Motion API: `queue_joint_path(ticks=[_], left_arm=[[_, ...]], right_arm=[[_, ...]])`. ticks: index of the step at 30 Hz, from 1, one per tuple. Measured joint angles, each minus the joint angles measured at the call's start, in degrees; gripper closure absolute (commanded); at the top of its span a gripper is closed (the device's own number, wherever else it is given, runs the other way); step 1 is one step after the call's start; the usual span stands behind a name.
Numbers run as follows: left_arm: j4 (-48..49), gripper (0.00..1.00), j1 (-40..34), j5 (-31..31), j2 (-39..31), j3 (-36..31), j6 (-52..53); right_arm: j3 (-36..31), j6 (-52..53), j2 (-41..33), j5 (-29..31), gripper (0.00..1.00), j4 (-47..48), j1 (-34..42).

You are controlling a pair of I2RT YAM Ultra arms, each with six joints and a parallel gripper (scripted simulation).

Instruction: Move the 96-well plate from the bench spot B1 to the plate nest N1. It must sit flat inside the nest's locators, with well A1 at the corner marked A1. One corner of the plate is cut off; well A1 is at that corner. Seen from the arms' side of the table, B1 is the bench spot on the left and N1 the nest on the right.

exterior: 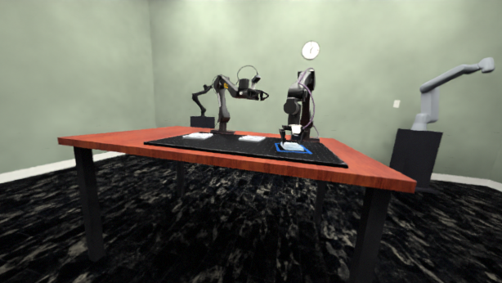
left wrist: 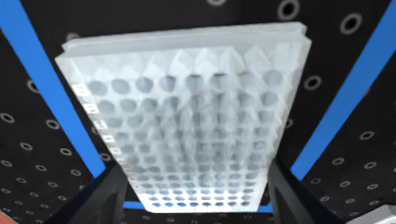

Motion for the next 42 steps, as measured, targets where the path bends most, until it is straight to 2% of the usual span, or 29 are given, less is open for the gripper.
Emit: queue_joint_path(ticks=[2,3,4,11,26,34,38,42], left_arm=[[0.0,0.21,0.0,0.0,0.0,0.02,0.0],[0.02,0.33,0.0,0.0,0.0,0.0,0.0],[0.02,0.22,0.0,0.0,0.0,0.0,0.0],[-0.57,0.22,0.0,0.0,0.04,0.13,-0.04],[-8.59,0.22,0.0,0.0,-1.46,6.67,-0.5],[-9.33,0.22,0.0,0.0,-1.46,9.18,-0.85],[-9.46,0.22,0.0,0.0,-1.44,9.22,-4.98],[-9.57,0.22,0.0,0.0,-1.44,9.25,-13.77]], right_arm=[[0.0,0.0,0.0,0.0,0.0,0.0,0.0],[0.0,0.0,0.0,0.0,0.0,0.0,0.0],[0.0,0.0,0.0,0.0,0.0,0.0,0.0],[0.0,0.0,0.0,0.0,0.0,0.0,0.0],[0.0,0.0,0.0,0.0,0.0,0.0,0.0],[0.0,0.0,0.0,0.0,0.0,0.0,0.0],[0.0,0.0,0.0,0.0,0.0,0.0,0.0],[0.0,0.0,0.0,0.0,0.0,0.0,0.0]])
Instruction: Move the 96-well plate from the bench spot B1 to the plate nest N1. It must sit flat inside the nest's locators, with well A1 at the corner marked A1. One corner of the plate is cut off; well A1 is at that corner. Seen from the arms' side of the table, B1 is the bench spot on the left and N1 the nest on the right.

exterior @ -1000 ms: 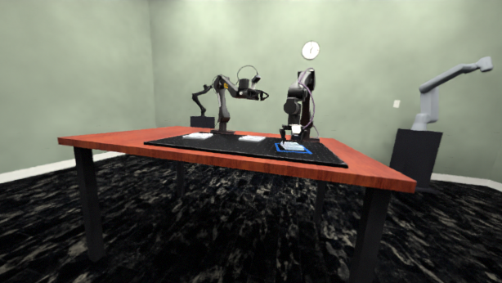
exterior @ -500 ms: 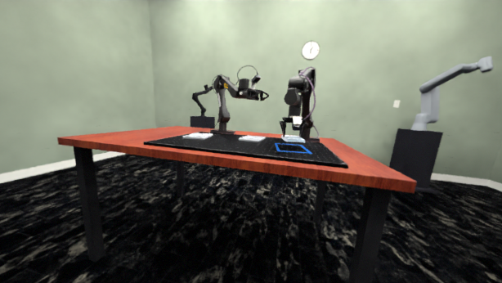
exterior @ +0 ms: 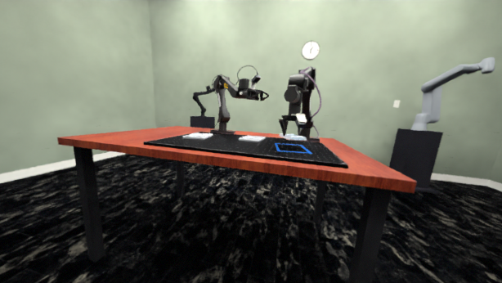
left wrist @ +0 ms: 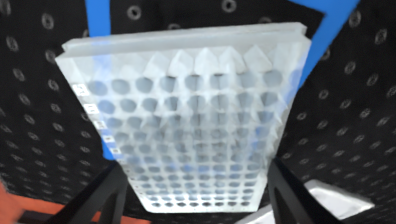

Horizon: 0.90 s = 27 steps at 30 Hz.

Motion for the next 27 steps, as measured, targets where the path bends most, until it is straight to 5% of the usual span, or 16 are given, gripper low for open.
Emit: queue_joint_path(ticks=[27], left_arm=[[-0.33,0.22,0.0,0.0,-0.02,0.0,-58.16]], right_arm=[[0.0,0.0,0.0,0.0,0.0,0.0,0.0]])
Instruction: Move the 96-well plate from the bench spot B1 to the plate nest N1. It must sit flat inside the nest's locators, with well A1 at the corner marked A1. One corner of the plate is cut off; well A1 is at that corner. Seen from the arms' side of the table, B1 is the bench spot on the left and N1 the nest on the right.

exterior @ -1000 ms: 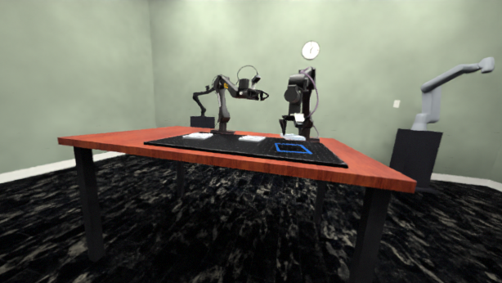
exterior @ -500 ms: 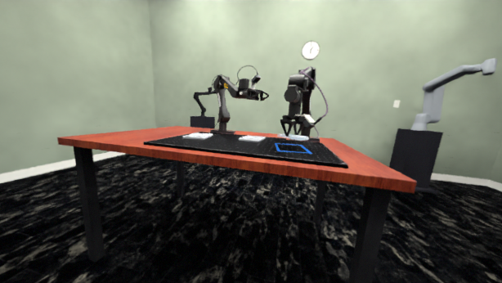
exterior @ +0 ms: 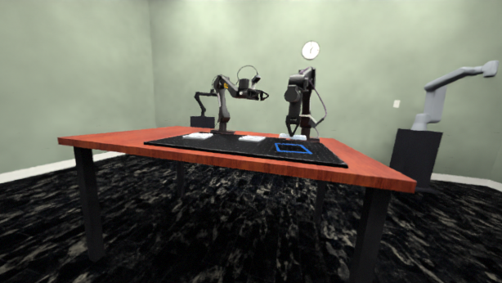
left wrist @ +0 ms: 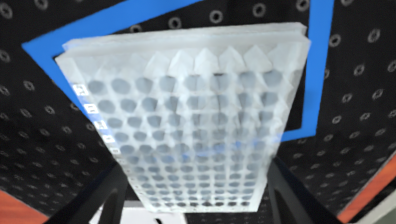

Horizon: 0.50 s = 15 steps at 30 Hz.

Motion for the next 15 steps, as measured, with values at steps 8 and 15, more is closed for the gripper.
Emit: queue_joint_path(ticks=[8,15], left_arm=[[-0.37,0.22,0.0,-0.07,0.28,0.87,-7.06],[-0.44,0.22,-0.11,-0.13,0.39,0.98,-9.18]], right_arm=[[0.0,0.0,0.0,0.0,0.0,0.0,0.0],[0.0,0.0,0.0,0.0,0.0,0.0,0.0]])
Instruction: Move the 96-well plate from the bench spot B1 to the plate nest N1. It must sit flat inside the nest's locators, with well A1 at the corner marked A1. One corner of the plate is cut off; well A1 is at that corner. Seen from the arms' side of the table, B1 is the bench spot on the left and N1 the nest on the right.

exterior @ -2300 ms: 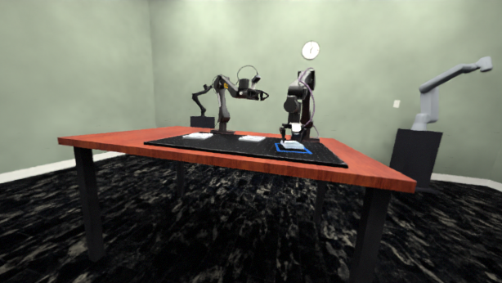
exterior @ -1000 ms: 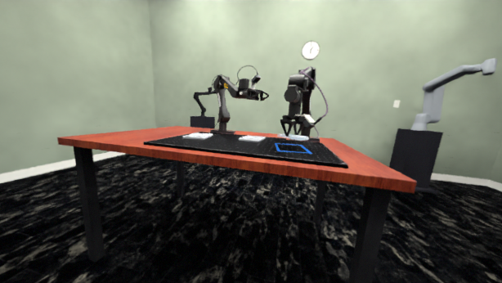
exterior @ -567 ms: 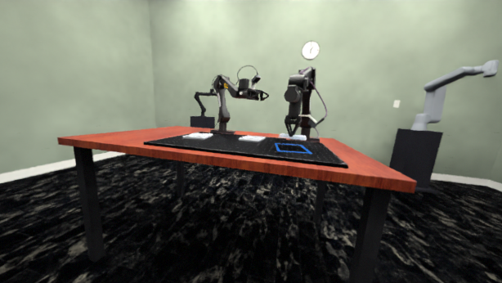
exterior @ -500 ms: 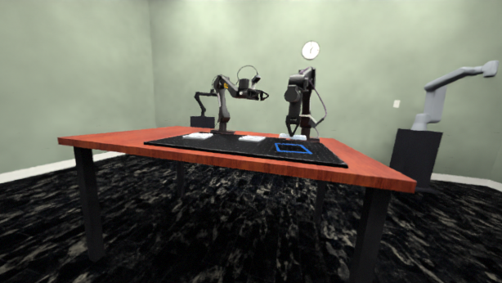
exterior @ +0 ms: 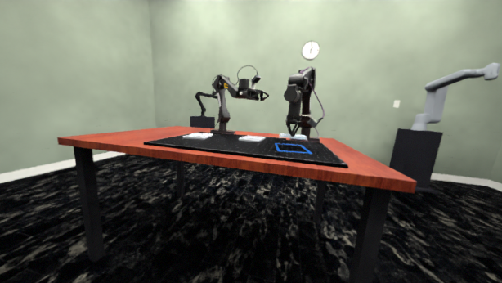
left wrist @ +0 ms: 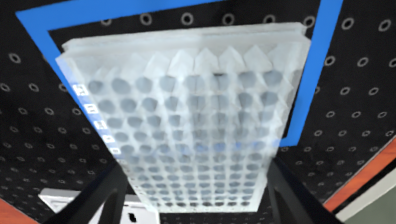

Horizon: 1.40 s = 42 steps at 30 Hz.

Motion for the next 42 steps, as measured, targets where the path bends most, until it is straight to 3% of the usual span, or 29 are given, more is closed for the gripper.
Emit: queue_joint_path(ticks=[14,42], left_arm=[[6.84,0.22,-0.61,0.0,1.79,-6.8,-3.96],[7.19,0.22,-0.61,-0.22,2.12,-6.19,-3.85]], right_arm=[[0.0,0.0,0.0,0.0,0.0,0.0,0.0],[0.0,0.0,0.0,0.0,0.0,0.0,0.0]])
